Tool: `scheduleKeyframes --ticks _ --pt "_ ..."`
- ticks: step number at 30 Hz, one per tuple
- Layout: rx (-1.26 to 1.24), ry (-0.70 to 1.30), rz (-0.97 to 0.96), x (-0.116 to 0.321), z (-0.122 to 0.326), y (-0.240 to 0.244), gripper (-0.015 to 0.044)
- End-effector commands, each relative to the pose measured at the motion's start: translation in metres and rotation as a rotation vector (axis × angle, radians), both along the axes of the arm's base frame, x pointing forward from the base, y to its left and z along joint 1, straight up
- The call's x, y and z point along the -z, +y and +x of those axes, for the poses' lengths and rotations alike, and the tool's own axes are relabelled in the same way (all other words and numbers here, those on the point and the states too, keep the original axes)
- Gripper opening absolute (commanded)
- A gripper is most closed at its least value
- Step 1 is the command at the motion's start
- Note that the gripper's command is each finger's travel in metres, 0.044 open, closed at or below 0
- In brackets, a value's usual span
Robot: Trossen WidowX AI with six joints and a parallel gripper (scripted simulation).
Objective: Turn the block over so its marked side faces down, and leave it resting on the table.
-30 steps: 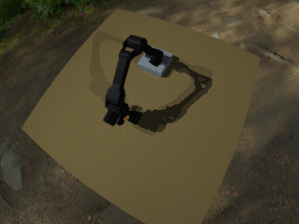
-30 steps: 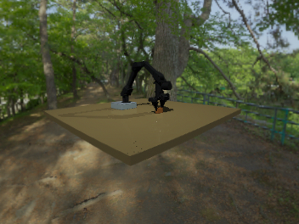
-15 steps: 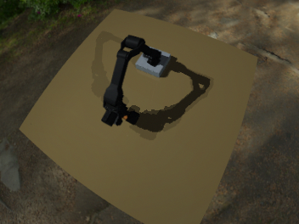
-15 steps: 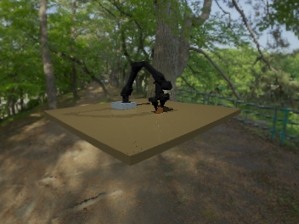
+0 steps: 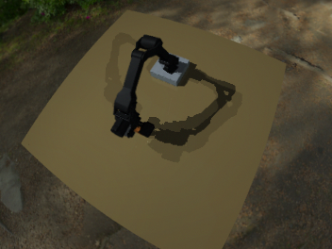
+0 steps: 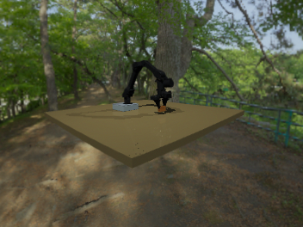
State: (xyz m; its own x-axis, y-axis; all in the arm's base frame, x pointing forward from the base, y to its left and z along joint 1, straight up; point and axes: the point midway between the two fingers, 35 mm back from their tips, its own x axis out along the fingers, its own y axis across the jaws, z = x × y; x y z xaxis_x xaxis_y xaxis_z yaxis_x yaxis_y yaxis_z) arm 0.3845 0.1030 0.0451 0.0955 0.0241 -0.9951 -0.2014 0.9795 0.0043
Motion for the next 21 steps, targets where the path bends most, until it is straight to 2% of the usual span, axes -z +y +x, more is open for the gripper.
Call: scheduleKeyframes --ticks 1,21 --pt "-0.002 -0.048 0.007 0.0031 0.0003 -0.0001 0.0000" --pt "-0.002 -0.329 0.064 0.0121 0.0000 0.0001 0.0000"
